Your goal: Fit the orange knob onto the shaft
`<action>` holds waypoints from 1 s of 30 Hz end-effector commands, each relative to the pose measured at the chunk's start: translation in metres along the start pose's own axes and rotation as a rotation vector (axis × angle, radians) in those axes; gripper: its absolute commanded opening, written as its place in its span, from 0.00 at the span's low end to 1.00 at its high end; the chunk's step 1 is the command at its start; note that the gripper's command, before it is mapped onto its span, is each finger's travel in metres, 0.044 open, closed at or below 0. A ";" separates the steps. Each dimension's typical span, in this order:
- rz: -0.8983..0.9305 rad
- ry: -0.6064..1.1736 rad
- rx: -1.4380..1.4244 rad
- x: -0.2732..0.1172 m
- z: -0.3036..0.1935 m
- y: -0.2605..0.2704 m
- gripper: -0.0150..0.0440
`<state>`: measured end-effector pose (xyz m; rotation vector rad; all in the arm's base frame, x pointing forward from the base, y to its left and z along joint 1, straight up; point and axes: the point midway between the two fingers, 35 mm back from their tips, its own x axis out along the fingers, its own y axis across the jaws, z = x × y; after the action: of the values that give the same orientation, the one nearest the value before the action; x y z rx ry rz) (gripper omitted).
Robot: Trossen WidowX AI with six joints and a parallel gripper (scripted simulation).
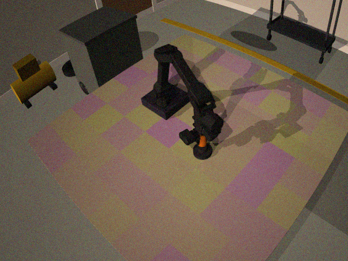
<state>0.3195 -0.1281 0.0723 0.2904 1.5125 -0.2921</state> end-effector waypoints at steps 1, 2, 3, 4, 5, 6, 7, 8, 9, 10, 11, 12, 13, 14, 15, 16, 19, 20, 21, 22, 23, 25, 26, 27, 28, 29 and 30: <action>-0.002 -0.001 0.060 0.002 0.001 0.000 0.25; -0.002 -0.001 0.060 0.002 0.001 0.000 0.25; -0.002 -0.001 0.060 0.002 0.001 0.000 0.25; -0.002 -0.001 0.060 0.003 0.001 0.000 0.25; -0.002 -0.001 0.060 0.003 0.001 0.000 0.25; -0.002 -0.001 0.060 0.003 0.001 0.000 0.25; -0.002 -0.001 0.060 0.003 0.000 0.000 0.25; -0.002 0.000 0.060 0.004 0.000 0.000 0.25; -0.002 0.000 0.060 0.003 0.000 0.000 0.25; -0.002 0.000 0.060 0.003 0.000 0.000 0.25; -0.002 0.000 0.060 0.003 0.000 0.000 0.25; -0.002 0.000 0.060 0.003 -0.001 0.000 0.25; -0.002 0.000 0.060 0.004 -0.001 0.000 0.25; -0.002 0.000 0.060 0.004 -0.001 0.000 0.25; -0.002 0.000 0.060 0.004 -0.001 0.000 0.25; -0.002 0.000 0.060 0.004 -0.001 -0.001 0.25; -0.002 0.000 0.060 0.004 -0.001 -0.001 0.25; -0.002 0.000 0.060 0.004 -0.001 -0.001 0.25; -0.002 0.000 0.060 0.004 -0.001 -0.001 0.25; -0.002 0.000 0.060 0.004 -0.001 -0.001 0.25; -0.002 0.000 0.060 0.004 -0.001 -0.001 0.25; -0.002 0.000 0.060 0.004 -0.001 -0.001 0.25; -0.002 0.000 0.060 0.003 -0.001 -0.001 0.25; -0.002 0.000 0.060 0.002 -0.001 -0.001 0.25; -0.002 0.000 0.060 0.001 -0.001 -0.001 0.25; -0.002 0.000 0.060 0.000 -0.001 -0.001 0.25; -0.002 0.000 0.060 0.000 -0.001 -0.001 0.25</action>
<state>0.3180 -0.1278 0.0698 0.3346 1.5086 -0.3336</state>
